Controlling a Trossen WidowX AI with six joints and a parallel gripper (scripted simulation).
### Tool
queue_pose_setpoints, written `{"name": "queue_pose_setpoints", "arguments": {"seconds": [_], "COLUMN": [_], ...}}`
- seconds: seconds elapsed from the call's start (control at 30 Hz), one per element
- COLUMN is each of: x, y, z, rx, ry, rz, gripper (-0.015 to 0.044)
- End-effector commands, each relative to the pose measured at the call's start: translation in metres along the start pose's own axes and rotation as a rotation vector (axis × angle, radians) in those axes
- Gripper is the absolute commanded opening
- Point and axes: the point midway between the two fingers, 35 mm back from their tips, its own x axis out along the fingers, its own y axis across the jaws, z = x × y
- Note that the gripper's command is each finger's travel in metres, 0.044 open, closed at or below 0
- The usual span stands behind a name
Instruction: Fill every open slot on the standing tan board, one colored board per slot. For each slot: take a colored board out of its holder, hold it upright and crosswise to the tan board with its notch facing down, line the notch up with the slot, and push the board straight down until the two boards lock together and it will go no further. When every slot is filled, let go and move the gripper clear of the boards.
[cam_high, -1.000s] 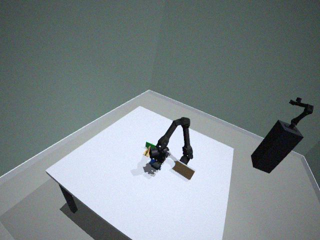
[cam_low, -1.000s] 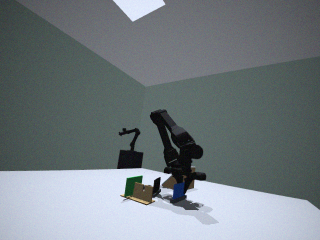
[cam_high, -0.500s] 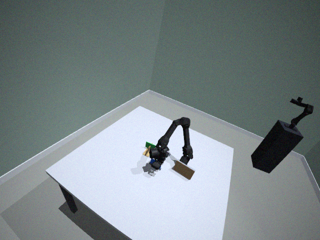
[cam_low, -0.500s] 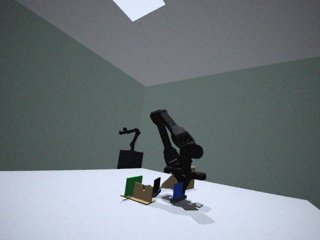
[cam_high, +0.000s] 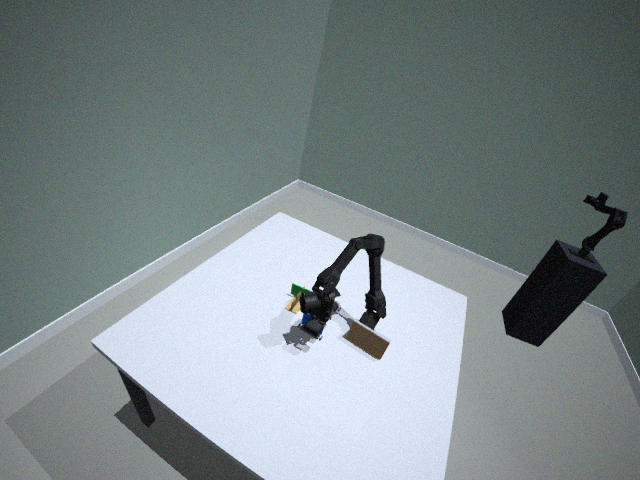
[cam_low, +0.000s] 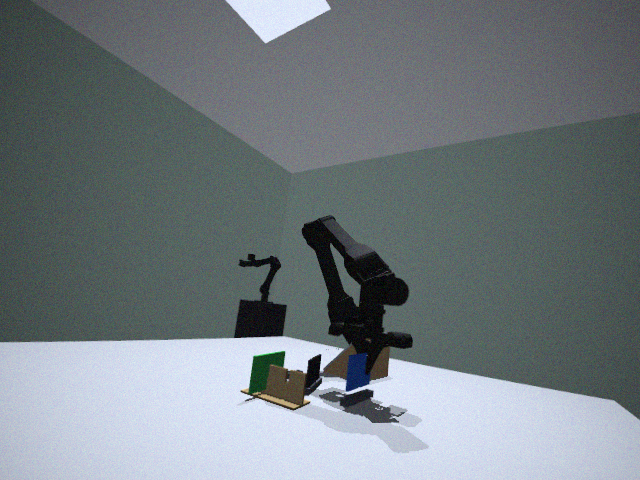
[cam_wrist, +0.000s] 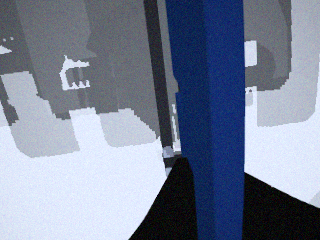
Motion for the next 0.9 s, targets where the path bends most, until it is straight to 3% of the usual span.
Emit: {"name": "queue_pose_setpoints", "arguments": {"seconds": [0.0,0.87], "x": [-0.012,-0.067], "y": [0.002,0.002], "z": [0.001,0.001], "rx": [0.005,0.004], "ry": [-0.005,-0.004], "rz": [0.008,0.01], "gripper": [0.0,0.0]}}
